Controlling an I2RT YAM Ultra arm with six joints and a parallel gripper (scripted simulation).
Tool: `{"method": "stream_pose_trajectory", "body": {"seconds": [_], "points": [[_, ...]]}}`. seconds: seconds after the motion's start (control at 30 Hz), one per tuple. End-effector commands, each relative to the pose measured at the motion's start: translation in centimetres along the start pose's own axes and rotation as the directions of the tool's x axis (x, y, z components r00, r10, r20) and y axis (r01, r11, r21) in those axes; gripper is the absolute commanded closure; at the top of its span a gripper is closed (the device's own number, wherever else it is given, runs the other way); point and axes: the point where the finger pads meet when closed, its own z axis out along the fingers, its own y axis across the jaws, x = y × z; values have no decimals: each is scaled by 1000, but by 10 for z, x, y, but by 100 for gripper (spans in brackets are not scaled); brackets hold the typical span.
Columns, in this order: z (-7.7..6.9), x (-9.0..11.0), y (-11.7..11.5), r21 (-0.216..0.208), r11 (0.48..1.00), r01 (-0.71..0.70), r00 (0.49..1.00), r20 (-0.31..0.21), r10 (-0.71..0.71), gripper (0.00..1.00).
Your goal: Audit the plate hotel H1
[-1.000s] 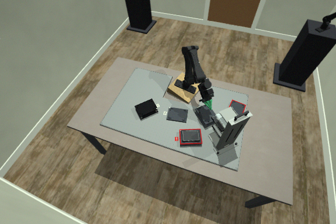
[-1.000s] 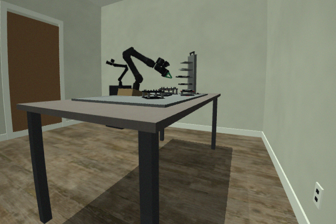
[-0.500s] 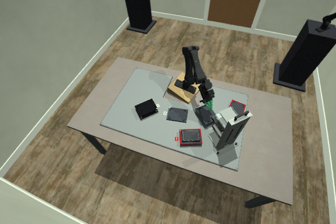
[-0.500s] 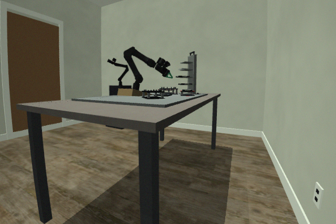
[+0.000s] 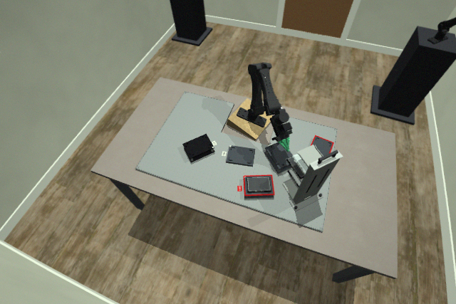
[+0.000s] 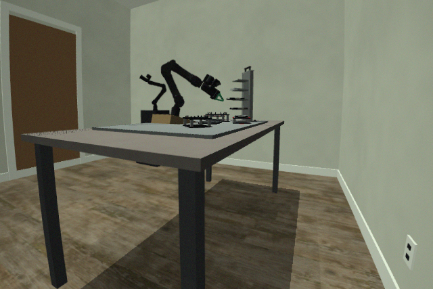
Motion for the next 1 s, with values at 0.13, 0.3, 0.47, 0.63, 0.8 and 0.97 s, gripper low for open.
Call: {"method": "stream_pose_trajectory", "body": {"seconds": [0.13, 0.3, 0.47, 0.63, 0.8, 0.97], "points": [[3, -30, 5, -8, 1000, 9, 998, 70, -9, 100], [5, -32, 5, -9, 1000, 10, 997, 72, -9, 100], [8, -33, 4, -4, 1000, 8, 997, 70, -7, 100], [10, -34, 5, -8, 1000, 9, 998, 70, -9, 100], [12, -37, 5, -8, 1000, 10, 997, 75, -9, 100], [16, -38, 3, -3, 1000, 7, 997, 71, -7, 100]]}}
